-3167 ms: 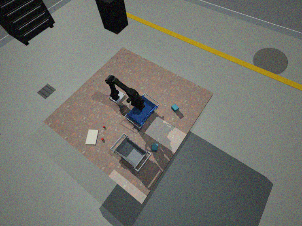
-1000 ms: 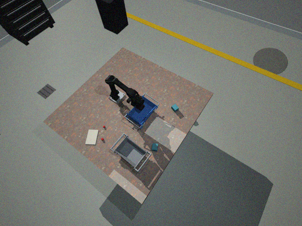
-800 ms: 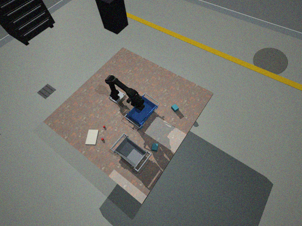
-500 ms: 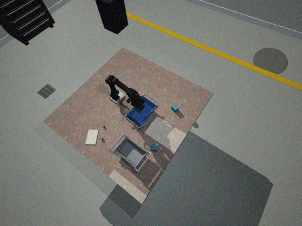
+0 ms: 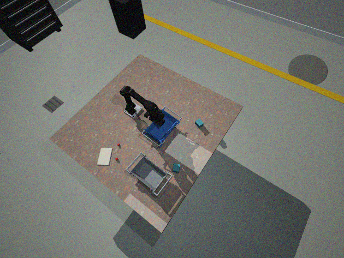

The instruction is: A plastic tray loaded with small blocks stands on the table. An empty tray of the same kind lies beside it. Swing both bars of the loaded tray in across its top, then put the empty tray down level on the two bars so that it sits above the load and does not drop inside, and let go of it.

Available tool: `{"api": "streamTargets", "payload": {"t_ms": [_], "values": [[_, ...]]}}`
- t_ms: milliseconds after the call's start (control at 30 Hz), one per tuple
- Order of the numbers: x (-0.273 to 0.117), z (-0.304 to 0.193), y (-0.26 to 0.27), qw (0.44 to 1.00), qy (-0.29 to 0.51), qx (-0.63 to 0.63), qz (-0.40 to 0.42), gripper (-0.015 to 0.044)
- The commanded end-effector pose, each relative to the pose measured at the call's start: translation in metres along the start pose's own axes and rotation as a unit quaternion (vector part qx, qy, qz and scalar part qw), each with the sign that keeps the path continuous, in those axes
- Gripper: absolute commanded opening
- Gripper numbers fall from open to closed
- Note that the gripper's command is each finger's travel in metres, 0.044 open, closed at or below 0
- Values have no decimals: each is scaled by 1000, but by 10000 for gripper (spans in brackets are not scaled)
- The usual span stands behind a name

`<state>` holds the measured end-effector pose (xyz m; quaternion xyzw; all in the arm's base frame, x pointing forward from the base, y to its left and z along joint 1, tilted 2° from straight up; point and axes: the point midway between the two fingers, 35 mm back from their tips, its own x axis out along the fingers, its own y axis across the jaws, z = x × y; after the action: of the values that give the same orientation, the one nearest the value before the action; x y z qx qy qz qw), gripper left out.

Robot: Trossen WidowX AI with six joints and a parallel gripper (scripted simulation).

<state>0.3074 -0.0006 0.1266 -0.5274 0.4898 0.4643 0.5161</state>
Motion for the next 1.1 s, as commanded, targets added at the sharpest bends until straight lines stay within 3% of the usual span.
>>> {"api": "streamTargets", "payload": {"t_ms": [0, 1067], "values": [[9, 1, 10, 1000, -1, -3, 25, 0], [17, 3, 13, 1000, -1, -3, 25, 0]]}}
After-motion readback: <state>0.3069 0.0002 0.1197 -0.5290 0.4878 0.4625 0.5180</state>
